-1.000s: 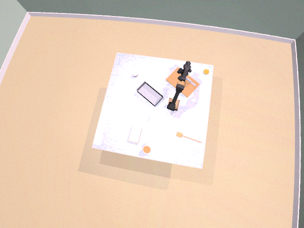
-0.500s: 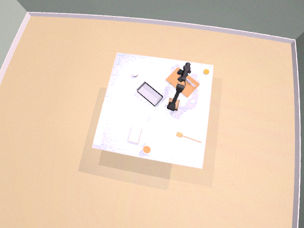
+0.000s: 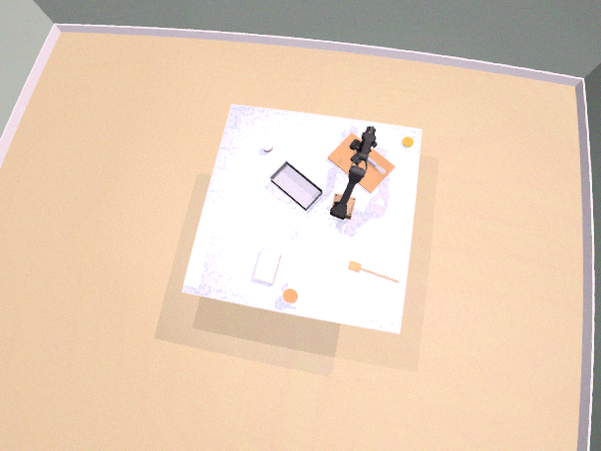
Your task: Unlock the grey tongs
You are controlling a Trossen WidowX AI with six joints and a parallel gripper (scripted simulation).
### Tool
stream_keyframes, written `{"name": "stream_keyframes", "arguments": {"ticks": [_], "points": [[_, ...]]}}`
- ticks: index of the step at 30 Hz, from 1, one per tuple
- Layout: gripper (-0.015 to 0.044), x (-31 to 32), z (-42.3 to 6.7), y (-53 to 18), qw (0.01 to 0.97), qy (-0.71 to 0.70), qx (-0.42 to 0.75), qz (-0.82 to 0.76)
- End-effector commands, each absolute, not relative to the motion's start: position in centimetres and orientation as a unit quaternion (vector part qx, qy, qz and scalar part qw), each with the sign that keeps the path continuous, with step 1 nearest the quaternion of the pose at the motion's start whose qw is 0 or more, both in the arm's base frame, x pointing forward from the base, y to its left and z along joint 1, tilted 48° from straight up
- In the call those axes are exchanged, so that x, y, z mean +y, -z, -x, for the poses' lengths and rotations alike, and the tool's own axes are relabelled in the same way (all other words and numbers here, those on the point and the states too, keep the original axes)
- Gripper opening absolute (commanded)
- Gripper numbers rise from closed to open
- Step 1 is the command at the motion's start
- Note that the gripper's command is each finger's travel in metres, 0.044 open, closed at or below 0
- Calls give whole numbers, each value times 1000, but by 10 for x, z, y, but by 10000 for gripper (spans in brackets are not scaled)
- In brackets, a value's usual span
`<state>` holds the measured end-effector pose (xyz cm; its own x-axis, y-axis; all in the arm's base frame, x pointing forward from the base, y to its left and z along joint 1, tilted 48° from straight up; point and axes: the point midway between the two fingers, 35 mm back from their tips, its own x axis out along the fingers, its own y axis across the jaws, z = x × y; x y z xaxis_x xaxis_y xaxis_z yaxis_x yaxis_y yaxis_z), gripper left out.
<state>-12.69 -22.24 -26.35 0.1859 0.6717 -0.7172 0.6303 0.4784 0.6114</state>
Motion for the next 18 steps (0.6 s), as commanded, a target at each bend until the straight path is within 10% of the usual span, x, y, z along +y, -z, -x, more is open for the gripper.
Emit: {"name": "stream_keyframes", "arguments": {"ticks": [1,14,18], "points": [[-150,-218,126,267,576,-19,639,-508],[-150,-206,122,276,577,-18,640,-508],[-45,-206,122,275,577,-18,638,-510]]}}
